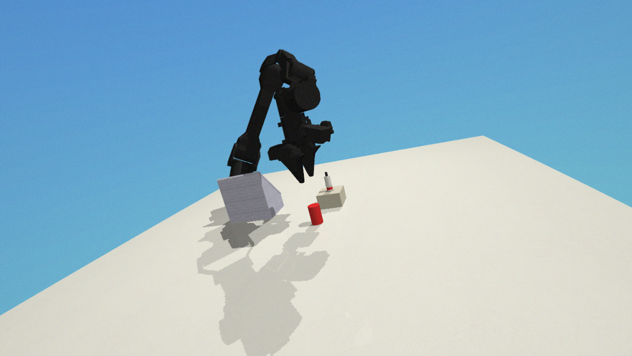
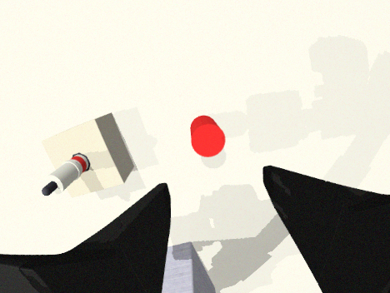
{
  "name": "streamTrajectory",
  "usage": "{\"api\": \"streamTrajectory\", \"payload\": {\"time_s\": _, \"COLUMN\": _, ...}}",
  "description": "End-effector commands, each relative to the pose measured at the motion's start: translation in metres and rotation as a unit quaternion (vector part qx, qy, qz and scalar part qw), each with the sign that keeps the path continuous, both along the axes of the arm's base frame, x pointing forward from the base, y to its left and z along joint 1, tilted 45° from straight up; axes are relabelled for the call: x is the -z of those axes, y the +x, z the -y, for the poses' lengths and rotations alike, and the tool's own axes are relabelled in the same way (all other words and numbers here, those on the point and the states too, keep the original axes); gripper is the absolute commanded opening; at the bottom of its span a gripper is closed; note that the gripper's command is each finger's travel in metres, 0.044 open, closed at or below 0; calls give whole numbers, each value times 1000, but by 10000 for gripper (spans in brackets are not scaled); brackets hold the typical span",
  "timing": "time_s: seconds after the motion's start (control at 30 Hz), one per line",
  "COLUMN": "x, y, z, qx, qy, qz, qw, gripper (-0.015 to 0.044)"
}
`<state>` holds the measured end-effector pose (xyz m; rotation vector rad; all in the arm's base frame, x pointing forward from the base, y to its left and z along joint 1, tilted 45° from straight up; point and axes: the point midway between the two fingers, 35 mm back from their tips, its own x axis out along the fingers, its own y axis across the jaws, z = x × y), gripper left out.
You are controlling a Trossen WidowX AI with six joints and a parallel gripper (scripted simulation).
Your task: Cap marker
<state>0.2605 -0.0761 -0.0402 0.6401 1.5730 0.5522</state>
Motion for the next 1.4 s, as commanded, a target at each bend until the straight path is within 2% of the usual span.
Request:
{"api": "streamTrajectory", "payload": {"time_s": 0.0, "x": 10, "y": 0, "z": -7, "qx": 0, "qy": 6, "qz": 7, "qw": 1000, "gripper": 249}}
{"api": "streamTrajectory", "payload": {"time_s": 0.07, "x": 26, "y": -3, "z": -20, "qx": 0, "qy": 6, "qz": 7, "qw": 1000, "gripper": 249}}
{"api": "streamTrajectory", "payload": {"time_s": 0.3, "x": 38, "y": -2, "z": -31, "qx": 0, "qy": 7, "qz": 7, "qw": 1000, "gripper": 249}}
{"api": "streamTrajectory", "payload": {"time_s": 1.37, "x": 71, "y": -3, "z": -63, "qx": 0, "qy": 7, "qz": 7, "qw": 1000, "gripper": 249}}
